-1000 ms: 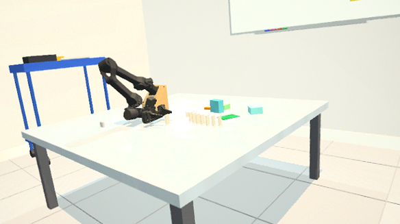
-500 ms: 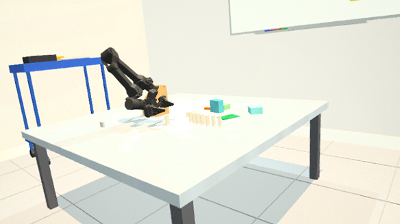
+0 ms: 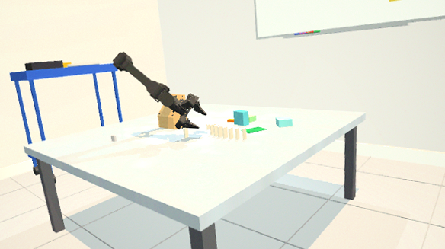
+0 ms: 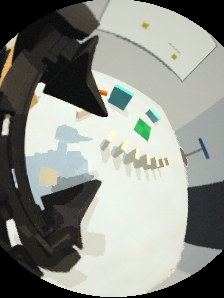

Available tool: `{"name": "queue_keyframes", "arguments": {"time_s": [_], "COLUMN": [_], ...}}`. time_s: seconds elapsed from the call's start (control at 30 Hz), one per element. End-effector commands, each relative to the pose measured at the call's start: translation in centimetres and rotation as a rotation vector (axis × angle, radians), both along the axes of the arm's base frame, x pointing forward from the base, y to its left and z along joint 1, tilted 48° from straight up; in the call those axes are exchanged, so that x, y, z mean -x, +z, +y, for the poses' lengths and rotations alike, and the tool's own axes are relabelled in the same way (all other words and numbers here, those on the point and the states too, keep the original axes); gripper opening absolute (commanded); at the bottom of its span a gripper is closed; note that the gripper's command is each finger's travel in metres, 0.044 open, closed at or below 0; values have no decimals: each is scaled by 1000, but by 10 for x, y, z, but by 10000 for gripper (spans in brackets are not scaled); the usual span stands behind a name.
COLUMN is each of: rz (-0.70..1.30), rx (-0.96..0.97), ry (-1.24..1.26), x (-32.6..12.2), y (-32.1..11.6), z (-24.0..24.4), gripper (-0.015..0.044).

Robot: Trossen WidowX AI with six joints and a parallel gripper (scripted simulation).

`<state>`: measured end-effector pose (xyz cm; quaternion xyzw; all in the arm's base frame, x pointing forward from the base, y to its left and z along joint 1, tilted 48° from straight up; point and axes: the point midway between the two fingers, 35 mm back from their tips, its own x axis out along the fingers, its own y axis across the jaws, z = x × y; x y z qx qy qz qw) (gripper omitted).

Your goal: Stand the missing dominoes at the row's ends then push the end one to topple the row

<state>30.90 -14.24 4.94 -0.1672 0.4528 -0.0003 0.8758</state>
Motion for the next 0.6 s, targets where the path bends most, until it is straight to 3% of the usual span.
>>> {"name": "queue_keyframes", "arguments": {"time_s": [0.0,0.23,0.57], "rz": [369,624,626], "rx": [166,610,621], "ry": [-213,-338,-339], "x": [22,44,44], "y": [2,56,58], "z": [14,14,14], "gripper": [440,440,440]}}
